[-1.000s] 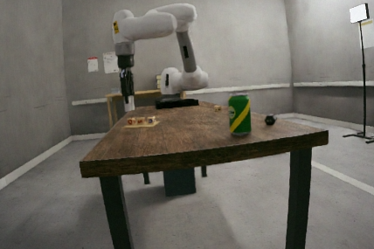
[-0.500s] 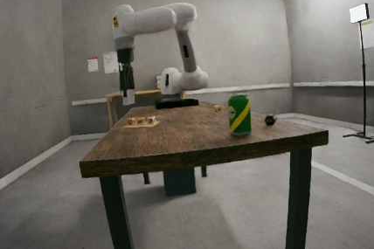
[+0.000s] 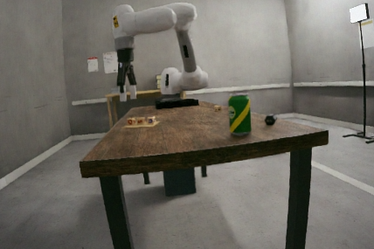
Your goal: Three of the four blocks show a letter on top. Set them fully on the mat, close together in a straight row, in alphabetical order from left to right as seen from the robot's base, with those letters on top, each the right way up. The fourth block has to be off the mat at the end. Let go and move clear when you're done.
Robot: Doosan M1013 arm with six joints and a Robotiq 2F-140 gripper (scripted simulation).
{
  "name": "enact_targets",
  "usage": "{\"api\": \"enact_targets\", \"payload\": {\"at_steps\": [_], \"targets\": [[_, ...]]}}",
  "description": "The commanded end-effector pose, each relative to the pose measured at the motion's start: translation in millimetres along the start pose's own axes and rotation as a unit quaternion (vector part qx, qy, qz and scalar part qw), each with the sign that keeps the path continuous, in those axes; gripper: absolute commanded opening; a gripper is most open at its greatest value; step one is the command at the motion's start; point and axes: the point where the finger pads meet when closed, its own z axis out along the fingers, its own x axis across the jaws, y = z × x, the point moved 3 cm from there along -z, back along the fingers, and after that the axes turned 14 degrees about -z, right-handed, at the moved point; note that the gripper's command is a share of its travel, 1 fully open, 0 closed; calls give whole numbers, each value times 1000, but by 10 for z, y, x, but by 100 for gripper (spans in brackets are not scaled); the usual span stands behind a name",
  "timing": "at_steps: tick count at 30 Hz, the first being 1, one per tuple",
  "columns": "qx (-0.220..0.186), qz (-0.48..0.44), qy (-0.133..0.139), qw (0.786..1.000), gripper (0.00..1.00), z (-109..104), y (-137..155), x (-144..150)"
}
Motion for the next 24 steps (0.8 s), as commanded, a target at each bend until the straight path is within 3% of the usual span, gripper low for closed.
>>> {"api": "enact_targets", "payload": {"at_steps": [1,12,24], "targets": [[0,0,-1,1000,100,-16,0,-4],[0,0,-1,1000,100,-136,0,-4],[0,0,-1,1000,100,-618,0,-3]]}}
